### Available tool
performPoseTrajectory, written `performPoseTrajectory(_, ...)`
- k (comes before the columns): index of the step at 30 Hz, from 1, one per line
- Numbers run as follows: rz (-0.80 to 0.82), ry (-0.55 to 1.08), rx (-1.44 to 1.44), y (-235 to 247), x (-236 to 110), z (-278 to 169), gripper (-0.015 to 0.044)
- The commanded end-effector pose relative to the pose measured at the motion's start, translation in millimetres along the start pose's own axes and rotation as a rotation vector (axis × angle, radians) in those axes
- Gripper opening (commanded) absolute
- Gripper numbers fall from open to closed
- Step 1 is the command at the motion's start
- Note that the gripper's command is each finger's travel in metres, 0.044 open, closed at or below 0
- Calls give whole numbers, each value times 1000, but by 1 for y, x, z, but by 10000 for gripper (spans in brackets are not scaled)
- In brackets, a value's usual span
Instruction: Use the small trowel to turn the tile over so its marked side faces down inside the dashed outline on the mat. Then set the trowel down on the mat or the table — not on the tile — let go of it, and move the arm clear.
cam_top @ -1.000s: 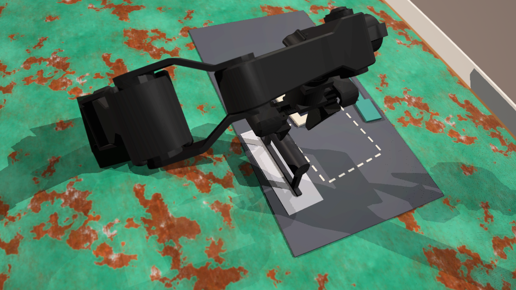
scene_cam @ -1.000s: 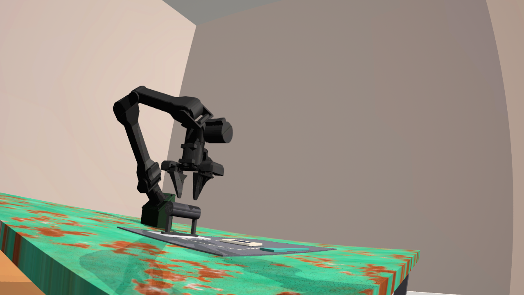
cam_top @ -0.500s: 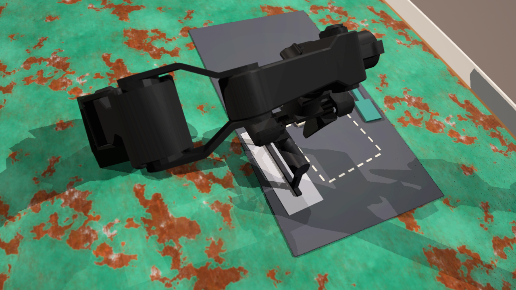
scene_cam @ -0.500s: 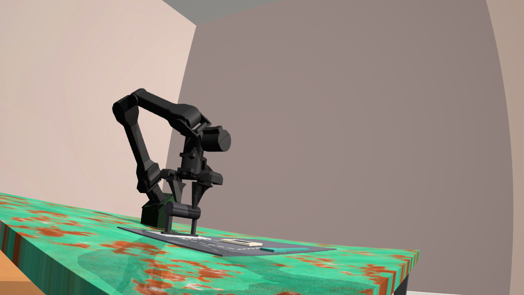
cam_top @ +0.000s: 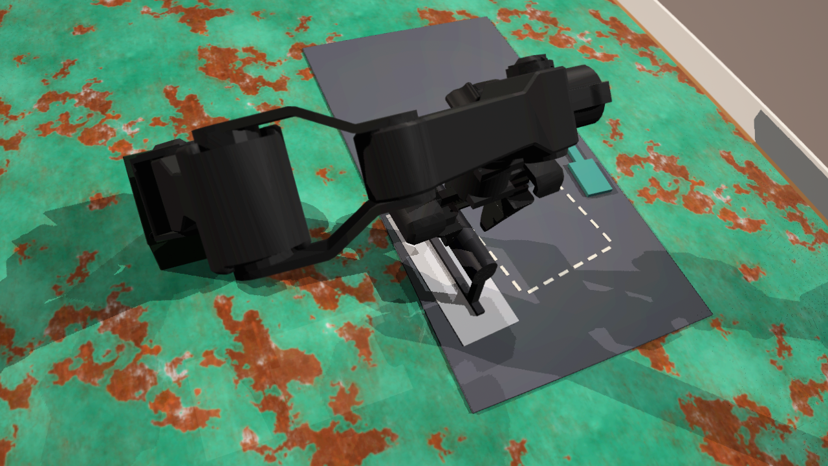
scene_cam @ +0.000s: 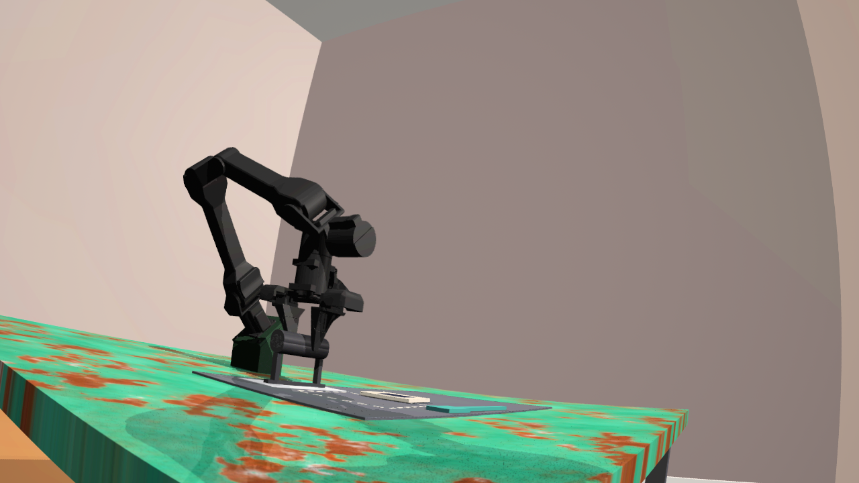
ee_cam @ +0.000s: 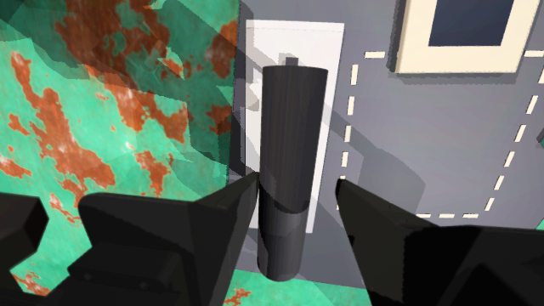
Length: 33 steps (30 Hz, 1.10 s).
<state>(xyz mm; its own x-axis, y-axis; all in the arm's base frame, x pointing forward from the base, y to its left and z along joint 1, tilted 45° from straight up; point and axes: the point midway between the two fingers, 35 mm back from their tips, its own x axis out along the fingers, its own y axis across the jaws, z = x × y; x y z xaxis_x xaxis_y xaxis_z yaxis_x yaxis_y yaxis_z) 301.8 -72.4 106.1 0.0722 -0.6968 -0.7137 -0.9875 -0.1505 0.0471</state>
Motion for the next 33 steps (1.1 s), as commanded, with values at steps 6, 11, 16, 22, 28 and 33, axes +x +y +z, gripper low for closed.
performPoseTrajectory(6,3,3,-6,1,1,0,183)
performPoseTrajectory(11,3,3,-6,1,1,0,150)
performPoseTrajectory(16,3,3,-6,1,1,0,130)
performPoseTrajectory(22,3,3,14,1,1,0,130)
performPoseTrajectory(28,3,4,188,1,1,0,130)
performPoseTrajectory(33,3,4,337,1,1,0,130)
